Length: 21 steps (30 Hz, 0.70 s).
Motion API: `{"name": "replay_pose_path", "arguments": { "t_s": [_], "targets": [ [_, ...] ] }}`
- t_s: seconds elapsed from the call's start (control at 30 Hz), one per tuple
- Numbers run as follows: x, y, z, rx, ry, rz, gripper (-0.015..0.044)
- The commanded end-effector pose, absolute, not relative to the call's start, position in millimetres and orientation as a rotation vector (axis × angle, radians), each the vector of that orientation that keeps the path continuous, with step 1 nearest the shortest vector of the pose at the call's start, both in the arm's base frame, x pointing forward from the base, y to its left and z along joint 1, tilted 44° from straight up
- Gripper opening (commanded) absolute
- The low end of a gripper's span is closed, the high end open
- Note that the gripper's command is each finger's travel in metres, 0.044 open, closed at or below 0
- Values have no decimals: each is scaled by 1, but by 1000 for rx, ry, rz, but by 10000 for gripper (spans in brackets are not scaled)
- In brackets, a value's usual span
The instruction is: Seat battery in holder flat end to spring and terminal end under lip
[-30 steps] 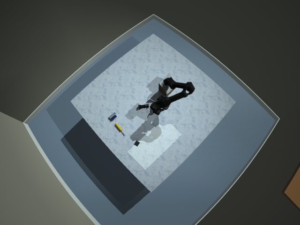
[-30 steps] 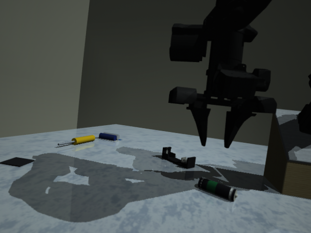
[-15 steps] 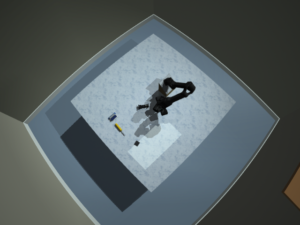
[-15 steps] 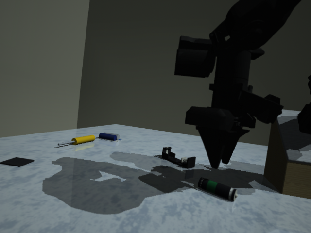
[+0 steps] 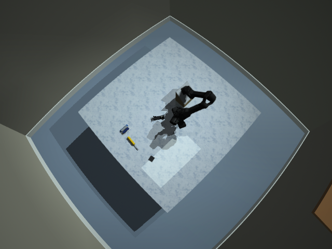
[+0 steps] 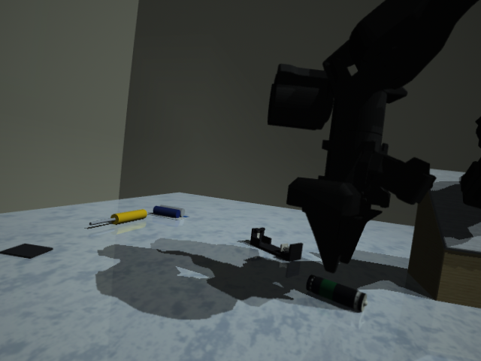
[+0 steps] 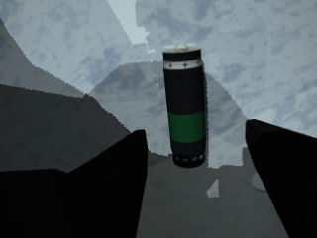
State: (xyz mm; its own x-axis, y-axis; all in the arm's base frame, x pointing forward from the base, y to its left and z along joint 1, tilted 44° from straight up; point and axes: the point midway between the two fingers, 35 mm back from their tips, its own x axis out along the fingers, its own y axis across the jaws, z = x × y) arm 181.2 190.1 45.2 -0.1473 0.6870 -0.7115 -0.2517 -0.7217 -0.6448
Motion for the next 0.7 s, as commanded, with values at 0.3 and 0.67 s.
{"name": "replay_pose_path", "arguments": {
  "t_s": [0.3, 0.67],
  "targets": [
    [178, 203, 29, -1497, -491, 1930, 227],
    [174, 214, 18, -1493, -492, 1929, 227]
  ]
}}
